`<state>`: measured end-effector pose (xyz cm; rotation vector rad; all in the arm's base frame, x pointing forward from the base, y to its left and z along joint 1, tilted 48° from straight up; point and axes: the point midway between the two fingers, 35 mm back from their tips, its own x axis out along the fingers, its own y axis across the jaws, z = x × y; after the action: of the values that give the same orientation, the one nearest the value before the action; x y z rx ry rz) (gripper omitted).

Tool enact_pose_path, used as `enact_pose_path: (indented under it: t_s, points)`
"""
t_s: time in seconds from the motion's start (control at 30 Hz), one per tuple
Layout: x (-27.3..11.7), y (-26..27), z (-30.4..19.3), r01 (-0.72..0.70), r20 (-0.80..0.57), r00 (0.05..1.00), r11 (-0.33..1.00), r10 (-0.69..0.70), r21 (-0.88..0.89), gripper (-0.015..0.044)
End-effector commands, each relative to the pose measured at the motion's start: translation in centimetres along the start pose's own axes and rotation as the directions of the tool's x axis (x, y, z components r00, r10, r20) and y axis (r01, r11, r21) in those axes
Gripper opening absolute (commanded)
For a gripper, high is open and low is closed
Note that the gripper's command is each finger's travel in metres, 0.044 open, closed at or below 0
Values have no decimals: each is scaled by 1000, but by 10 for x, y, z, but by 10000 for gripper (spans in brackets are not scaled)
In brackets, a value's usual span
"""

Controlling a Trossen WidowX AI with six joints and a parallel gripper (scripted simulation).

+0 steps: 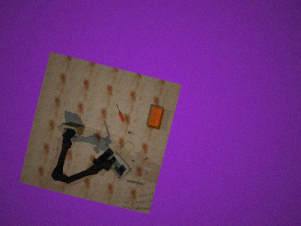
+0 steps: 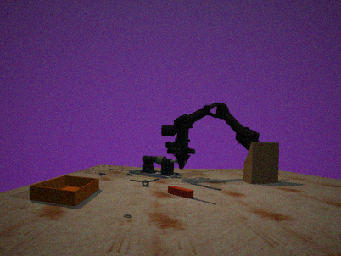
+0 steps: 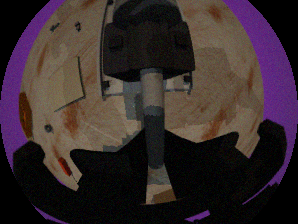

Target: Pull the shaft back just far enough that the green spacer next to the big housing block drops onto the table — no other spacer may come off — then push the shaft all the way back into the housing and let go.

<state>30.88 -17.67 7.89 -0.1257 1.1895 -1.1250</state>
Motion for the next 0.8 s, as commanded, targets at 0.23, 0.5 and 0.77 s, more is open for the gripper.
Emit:
enact_pose_path:
  t_s: [0.23, 0.5, 0.77]
  points:
    - [0, -1, -3, 1, -3, 1000, 1000, -1, 1, 0]
    - [0, -1, -4, 1, -3, 1000, 1000, -1, 1, 0]
    - [0, -1, -5, 1, -3, 1000, 1000, -1, 1, 0]
